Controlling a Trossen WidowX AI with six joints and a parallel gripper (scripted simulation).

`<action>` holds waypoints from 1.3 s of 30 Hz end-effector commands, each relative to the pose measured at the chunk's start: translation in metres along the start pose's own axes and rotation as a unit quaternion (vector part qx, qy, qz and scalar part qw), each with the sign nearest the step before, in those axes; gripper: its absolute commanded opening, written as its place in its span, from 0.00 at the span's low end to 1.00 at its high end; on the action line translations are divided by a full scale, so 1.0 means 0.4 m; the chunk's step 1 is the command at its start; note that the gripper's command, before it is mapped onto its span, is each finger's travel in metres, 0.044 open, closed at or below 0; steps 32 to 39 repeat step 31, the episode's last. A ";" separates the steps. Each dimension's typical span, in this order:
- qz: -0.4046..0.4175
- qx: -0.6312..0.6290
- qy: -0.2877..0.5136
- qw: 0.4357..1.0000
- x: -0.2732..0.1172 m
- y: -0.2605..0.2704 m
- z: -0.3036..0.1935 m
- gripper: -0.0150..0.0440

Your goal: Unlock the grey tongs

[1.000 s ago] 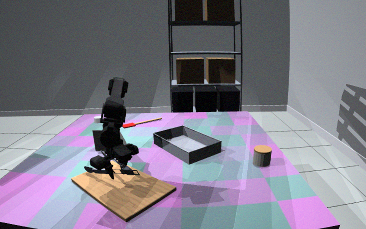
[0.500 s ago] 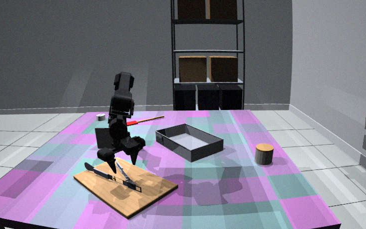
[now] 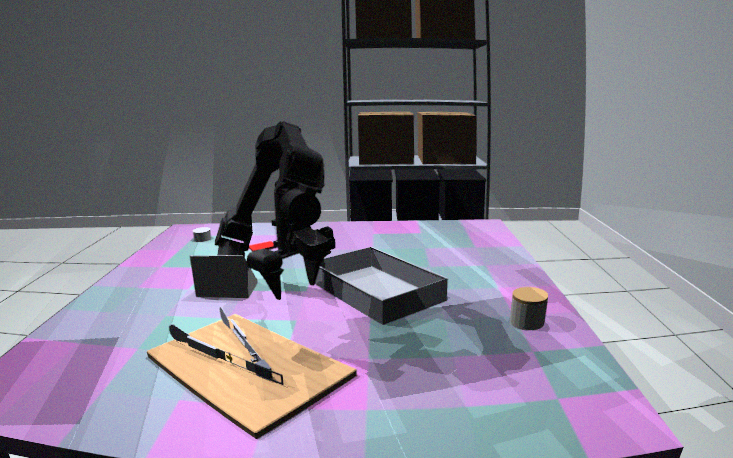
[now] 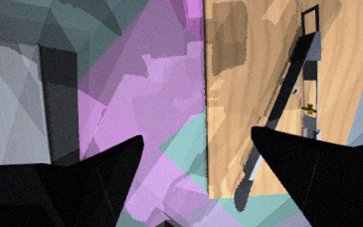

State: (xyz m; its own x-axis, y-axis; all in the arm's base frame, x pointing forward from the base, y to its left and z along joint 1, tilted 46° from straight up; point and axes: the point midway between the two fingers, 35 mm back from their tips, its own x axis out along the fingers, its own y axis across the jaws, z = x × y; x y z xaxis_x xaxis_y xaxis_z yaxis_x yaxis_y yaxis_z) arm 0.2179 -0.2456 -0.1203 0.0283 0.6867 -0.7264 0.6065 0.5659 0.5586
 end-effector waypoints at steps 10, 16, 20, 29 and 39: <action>0.000 0.001 0.001 1.000 -0.125 0.002 -0.013 1.00; 0.000 0.001 0.001 1.000 -0.125 0.002 -0.013 1.00; 0.000 0.001 0.001 1.000 -0.125 0.002 -0.013 1.00; 0.000 0.001 0.001 1.000 -0.125 0.002 -0.013 1.00; 0.000 0.001 0.001 1.000 -0.125 0.002 -0.013 1.00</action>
